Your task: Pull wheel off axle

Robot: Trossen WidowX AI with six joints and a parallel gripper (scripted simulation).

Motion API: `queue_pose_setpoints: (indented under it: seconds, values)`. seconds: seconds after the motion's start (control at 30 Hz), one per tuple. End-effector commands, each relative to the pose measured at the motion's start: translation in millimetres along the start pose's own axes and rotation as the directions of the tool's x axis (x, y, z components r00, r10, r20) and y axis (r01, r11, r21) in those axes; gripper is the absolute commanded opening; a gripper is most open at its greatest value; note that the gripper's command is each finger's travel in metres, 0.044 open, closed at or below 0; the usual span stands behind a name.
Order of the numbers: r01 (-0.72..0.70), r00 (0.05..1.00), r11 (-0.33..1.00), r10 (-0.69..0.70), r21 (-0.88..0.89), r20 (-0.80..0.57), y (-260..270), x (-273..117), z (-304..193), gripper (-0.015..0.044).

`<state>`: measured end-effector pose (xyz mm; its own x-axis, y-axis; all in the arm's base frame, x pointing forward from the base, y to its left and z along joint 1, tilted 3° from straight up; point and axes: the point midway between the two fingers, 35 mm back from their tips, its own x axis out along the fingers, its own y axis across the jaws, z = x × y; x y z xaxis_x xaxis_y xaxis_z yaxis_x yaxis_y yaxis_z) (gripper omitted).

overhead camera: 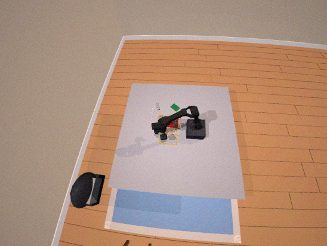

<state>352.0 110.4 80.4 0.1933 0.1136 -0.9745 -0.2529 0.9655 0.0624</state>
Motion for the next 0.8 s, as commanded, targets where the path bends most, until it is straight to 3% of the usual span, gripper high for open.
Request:
queue_pose_setpoints:
  seconds: [0.0,0.13,0.5,0.77]
  values:
    - [0.042,0.997,0.993,-0.033,0.115,-0.074,-39,9,-6,0.03]
    - [0.076,0.99,0.975,-0.048,0.211,-0.133,-72,13,-14,0.03]
    - [0.077,0.99,0.973,-0.048,0.216,-0.135,-67,15,-13,0.03]
    - [0.077,0.99,0.973,-0.048,0.216,-0.135,-70,57,-17,0.03]
